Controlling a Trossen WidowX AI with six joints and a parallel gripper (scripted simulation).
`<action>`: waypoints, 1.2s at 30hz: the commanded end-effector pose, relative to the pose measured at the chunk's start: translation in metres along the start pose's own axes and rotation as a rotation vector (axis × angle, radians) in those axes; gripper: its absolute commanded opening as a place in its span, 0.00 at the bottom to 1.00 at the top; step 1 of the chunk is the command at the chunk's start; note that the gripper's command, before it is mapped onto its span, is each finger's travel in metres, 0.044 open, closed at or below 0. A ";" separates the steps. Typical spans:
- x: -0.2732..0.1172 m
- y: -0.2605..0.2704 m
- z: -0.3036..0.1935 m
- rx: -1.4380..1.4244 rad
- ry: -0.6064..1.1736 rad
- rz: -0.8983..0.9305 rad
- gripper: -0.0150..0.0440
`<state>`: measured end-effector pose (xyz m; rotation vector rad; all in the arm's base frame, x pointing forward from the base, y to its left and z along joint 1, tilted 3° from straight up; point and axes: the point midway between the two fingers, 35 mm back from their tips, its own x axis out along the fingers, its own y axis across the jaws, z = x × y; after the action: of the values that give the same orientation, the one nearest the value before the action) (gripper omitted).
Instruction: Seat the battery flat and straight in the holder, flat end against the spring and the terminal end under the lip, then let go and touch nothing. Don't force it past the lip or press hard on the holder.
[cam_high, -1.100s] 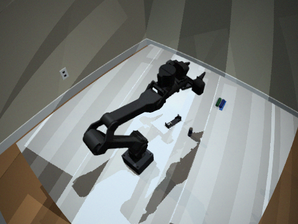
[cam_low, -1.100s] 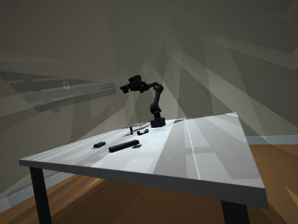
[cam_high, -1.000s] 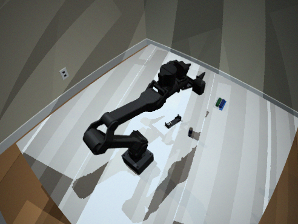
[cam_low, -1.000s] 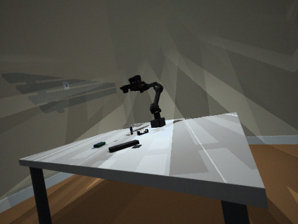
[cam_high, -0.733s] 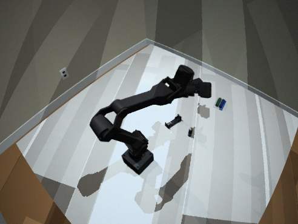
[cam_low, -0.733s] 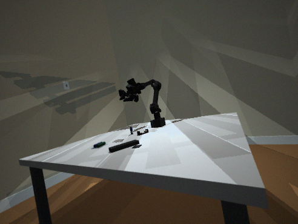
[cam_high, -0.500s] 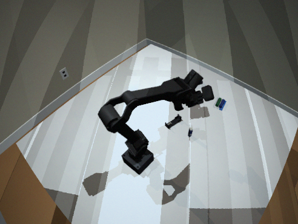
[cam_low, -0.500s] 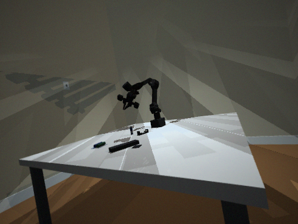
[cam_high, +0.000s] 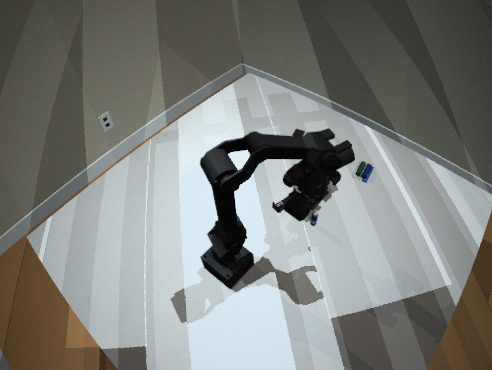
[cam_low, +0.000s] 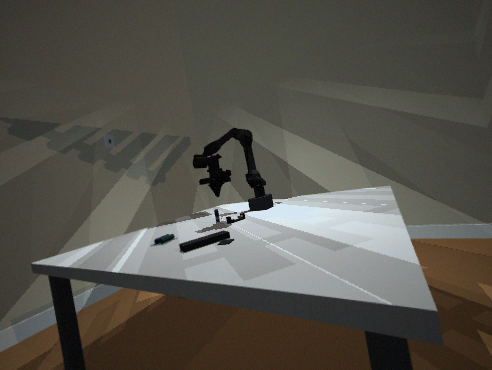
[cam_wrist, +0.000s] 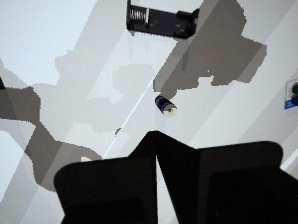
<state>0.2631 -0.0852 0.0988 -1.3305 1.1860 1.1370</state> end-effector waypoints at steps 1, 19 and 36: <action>0.003 0.005 -0.001 -0.054 -0.012 0.049 0.25; 0.083 0.010 0.000 -0.054 -0.011 0.049 0.25; 0.083 -0.018 0.000 -0.054 -0.012 0.047 0.25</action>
<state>0.2841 -0.0916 0.0205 -1.3465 1.1819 1.2079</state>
